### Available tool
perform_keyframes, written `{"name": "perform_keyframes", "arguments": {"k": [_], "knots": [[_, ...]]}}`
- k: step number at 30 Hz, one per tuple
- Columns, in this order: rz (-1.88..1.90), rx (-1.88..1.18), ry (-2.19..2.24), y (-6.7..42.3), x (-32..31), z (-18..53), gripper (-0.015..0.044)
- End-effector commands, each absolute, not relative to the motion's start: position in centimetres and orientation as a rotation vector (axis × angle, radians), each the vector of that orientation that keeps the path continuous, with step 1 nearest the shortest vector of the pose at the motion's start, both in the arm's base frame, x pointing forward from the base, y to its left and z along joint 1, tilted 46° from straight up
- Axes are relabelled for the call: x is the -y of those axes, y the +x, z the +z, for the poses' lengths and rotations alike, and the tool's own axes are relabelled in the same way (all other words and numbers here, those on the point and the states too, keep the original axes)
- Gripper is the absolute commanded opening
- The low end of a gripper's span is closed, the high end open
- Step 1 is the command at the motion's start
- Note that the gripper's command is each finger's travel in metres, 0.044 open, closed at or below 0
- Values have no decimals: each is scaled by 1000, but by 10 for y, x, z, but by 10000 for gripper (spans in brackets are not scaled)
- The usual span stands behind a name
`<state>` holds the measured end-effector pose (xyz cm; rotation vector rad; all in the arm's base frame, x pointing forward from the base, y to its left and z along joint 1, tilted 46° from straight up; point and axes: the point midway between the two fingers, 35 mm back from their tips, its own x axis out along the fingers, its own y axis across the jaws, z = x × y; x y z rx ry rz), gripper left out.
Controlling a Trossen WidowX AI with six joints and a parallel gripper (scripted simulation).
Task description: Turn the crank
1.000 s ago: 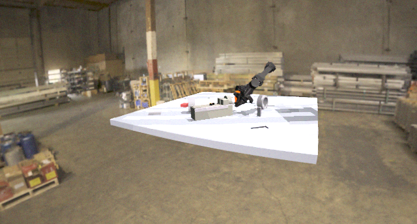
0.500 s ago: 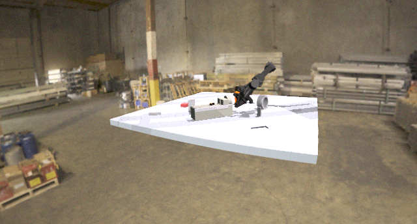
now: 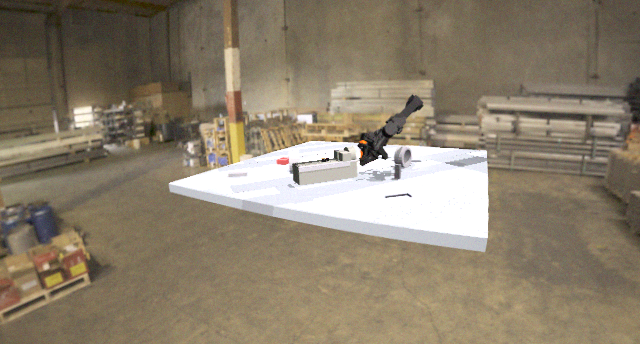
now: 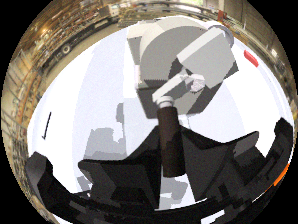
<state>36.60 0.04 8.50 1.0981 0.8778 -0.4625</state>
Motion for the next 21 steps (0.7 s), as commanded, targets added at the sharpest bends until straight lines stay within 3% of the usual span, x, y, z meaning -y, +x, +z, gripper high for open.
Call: {"name": "perform_keyframes", "arguments": {"k": [1, 21], "knots": [[-472, -899, 1098, 362, -2, 77, 0], [-472, -899, 1098, 361, -2, 74, 0]]}}
